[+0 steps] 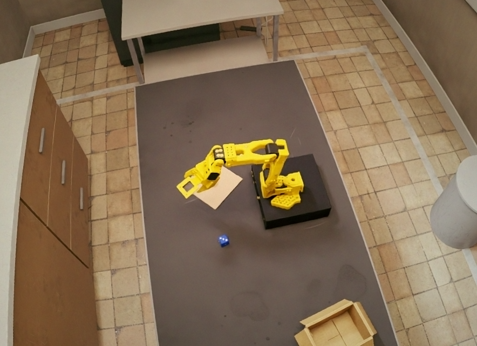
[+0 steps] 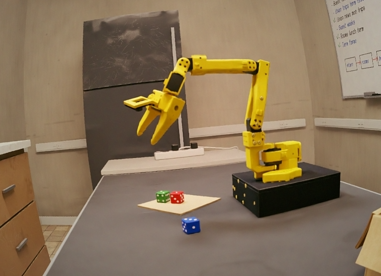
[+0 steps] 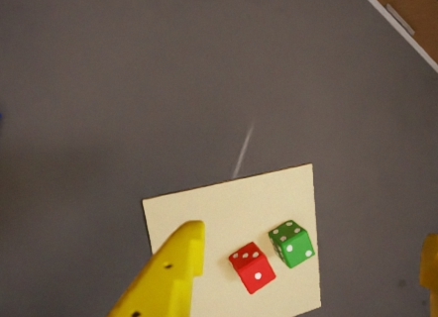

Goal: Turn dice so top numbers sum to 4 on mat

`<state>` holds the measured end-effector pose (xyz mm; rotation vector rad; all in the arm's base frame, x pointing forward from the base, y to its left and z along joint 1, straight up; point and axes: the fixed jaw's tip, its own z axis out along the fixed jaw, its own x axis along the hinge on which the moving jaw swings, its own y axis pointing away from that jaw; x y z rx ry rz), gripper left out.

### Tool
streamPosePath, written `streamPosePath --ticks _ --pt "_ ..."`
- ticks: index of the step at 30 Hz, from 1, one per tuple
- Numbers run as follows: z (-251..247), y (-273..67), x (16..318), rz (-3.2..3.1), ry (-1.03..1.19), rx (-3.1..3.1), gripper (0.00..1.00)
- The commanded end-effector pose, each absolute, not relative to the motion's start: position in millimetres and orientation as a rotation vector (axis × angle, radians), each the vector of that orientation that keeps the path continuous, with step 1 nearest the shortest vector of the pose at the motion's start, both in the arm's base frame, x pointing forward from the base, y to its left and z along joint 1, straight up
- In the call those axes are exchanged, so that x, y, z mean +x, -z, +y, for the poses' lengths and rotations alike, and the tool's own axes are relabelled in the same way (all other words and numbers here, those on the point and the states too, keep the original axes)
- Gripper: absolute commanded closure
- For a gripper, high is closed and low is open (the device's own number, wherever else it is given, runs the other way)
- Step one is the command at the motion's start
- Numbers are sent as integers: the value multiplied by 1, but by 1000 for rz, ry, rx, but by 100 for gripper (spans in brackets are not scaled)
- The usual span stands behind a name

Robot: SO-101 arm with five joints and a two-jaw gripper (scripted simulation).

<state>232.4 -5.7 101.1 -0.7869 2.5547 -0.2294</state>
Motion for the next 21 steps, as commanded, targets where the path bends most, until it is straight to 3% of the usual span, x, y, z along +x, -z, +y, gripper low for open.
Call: streamPosePath --ticks 1,21 --pt "16 -101 230 2441 243 -1050 69" --pt "103 -89 198 1688 278 -2054 69"
